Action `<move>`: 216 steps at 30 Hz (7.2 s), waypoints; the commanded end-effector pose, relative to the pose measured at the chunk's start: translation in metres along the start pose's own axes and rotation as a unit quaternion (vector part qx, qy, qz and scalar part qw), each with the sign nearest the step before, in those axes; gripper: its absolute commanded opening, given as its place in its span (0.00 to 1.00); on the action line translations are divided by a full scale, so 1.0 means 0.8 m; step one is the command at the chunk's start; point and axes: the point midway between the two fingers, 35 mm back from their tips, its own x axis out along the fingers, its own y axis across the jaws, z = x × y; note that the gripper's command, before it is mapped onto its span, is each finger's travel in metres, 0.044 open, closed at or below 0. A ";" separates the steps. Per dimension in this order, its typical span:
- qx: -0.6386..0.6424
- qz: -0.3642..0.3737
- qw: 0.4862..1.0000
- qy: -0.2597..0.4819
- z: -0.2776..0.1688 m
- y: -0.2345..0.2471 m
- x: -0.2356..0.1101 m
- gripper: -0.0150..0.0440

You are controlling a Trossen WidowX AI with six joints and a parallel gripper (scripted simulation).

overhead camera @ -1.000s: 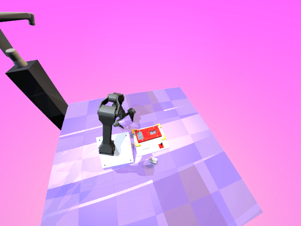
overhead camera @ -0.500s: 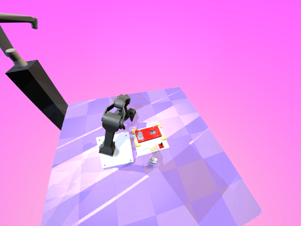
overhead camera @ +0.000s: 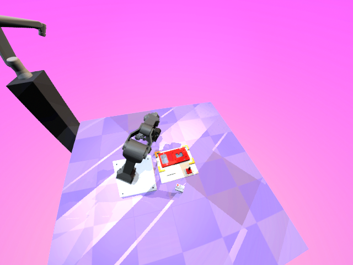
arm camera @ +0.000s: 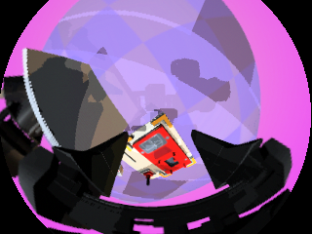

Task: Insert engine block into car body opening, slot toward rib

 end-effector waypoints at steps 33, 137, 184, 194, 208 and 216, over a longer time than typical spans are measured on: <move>0.012 0.010 1.000 0.012 -0.313 0.212 0.050 1.00; 0.112 0.007 0.994 0.010 -0.302 0.174 -0.045 0.25; 0.746 -0.004 0.666 0.008 -0.268 0.015 0.010 0.25; 0.840 -0.005 0.543 0.007 -0.252 -0.016 0.025 0.25; 0.937 -0.007 0.348 0.007 -0.226 -0.055 0.049 0.25; 0.954 -0.008 0.301 0.007 -0.221 -0.062 0.053 0.39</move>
